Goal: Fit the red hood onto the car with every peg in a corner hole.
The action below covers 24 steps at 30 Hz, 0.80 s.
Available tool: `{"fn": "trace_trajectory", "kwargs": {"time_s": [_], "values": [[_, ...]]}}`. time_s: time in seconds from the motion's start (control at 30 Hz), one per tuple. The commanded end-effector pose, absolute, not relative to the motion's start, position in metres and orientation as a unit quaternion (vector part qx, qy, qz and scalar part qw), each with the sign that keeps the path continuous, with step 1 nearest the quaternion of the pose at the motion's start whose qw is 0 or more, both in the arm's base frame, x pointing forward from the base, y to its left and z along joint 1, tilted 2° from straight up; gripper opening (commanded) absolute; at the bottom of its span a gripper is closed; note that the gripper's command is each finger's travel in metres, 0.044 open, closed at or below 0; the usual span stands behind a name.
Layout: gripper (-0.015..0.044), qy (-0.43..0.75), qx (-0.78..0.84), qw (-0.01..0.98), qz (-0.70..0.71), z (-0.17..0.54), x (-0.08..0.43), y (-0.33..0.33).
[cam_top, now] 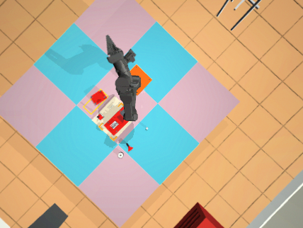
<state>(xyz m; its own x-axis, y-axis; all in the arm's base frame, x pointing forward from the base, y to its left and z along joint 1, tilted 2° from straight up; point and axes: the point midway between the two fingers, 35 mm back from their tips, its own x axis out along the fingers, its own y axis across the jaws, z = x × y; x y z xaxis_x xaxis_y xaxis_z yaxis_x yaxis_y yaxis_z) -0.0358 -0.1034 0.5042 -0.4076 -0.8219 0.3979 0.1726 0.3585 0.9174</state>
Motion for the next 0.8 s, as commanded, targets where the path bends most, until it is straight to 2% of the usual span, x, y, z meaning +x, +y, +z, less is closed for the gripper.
{"fn": "trace_trajectory", "kwargs": {"time_s": [0.0,0.03,0.13,0.33,0.6,0.77], "values": [[0.0,-0.665,0.244,0.486,-0.511,0.504,-0.036,-0.103],[0.0,-0.665,0.244,0.486,-0.511,0.504,-0.036,-0.103],[0.0079,-0.637,0.261,0.5,-0.526,0.494,-0.041,-0.117],[0.0236,-0.502,0.316,0.568,-0.57,0.446,-0.043,-0.175],[0.044,-0.294,0.344,0.684,-0.572,0.37,0.002,-0.238],[0.044,-0.155,0.33,0.762,-0.536,0.316,0.05,-0.258]]}}
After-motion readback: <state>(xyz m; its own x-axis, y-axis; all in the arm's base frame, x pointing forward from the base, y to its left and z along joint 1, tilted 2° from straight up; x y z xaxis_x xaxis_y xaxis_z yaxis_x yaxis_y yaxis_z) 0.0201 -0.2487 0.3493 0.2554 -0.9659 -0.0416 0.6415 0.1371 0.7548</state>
